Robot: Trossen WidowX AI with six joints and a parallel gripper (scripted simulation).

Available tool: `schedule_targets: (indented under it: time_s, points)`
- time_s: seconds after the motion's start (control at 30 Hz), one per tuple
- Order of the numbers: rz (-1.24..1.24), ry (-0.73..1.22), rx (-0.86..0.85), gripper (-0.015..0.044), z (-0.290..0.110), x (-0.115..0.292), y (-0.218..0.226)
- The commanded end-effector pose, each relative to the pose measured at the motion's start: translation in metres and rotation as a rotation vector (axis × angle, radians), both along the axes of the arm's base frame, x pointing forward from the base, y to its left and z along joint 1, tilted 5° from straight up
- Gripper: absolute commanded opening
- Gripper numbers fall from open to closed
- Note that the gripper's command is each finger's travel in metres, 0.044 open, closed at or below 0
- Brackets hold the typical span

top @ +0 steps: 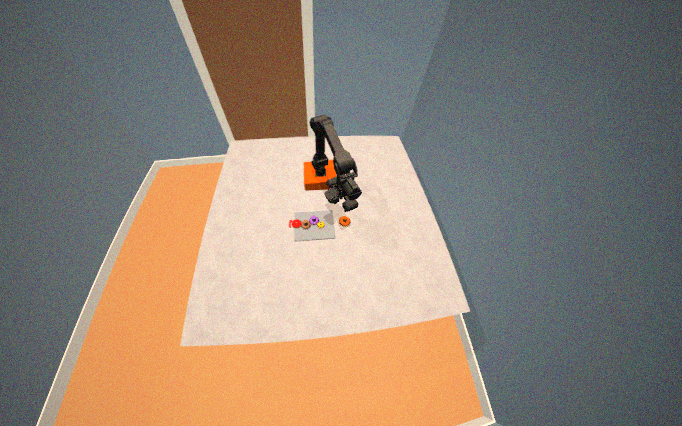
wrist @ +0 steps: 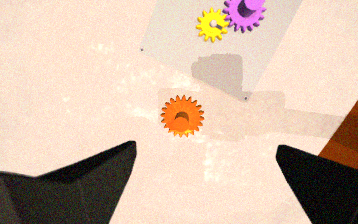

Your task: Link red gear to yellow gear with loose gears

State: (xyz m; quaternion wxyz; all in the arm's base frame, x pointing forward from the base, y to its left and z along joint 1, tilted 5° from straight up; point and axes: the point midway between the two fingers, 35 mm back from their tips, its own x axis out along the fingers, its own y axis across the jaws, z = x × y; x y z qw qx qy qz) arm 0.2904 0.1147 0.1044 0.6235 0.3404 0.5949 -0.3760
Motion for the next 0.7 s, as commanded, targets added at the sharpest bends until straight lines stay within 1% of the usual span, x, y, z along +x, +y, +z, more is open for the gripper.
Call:
schedule_targets:
  time_s: [0.0, 0.17, 0.27, 0.33, 0.67]
  points:
    - [-0.008, 0.011, 0.012, 0.044, 0.004, -0.02, 0.048]
    - [-0.022, 0.025, 0.016, 0.044, 0.01, -0.066, 0.115]
    - [-0.029, 0.033, 0.013, 0.044, 0.014, -0.099, 0.147]
    - [-0.031, 0.035, 0.012, 0.044, 0.015, -0.108, 0.154]
    - [-0.031, 0.035, 0.012, 0.044, 0.015, -0.108, 0.154]
